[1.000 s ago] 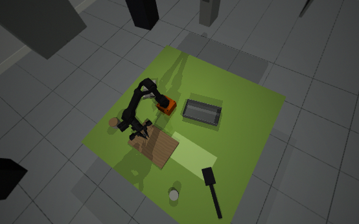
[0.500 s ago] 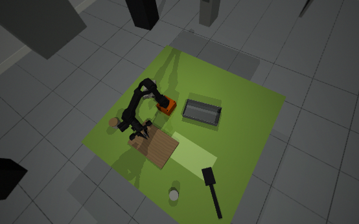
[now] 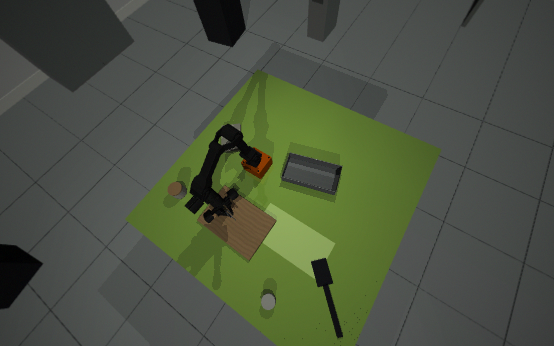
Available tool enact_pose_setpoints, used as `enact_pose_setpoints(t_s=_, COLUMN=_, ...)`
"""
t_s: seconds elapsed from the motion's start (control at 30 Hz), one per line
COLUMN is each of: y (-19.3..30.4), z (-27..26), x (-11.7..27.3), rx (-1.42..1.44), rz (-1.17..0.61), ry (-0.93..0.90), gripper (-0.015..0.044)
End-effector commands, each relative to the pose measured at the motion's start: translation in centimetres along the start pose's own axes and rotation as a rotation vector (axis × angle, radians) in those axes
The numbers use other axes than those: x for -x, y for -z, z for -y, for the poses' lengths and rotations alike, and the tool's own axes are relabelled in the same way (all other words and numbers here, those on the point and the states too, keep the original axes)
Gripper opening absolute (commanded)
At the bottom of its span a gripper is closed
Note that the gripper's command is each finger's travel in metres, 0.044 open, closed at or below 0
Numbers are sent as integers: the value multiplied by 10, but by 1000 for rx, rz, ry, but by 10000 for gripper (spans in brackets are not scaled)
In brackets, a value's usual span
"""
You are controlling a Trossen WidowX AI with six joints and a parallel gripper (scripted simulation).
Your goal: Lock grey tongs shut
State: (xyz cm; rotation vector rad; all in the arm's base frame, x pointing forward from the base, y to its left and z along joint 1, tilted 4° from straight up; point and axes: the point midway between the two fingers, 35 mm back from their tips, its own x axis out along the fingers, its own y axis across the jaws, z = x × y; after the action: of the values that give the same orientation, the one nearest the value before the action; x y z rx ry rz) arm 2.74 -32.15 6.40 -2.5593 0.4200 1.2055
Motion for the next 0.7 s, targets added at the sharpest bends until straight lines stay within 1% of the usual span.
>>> enact_pose_setpoints(t_s=0.0, y=6, z=-2, x=-3, rx=0, rz=113, ry=0, gripper=-150)
enact_pose_setpoints(t_s=0.23, y=10, z=-2, x=-6, rx=-9, rz=356, ry=-15, gripper=-150)
enact_pose_setpoints(t_s=0.47, y=17, z=-4, x=-3, rx=-2, rz=576, ry=-74, gripper=-150)
enact_pose_setpoints(t_s=0.53, y=19, z=-4, x=-2, rx=1, rz=614, ry=-90, gripper=-150)
enact_pose_setpoints(t_s=0.67, y=19, z=-4, x=-2, rx=1, rz=619, ry=-92, gripper=-150)
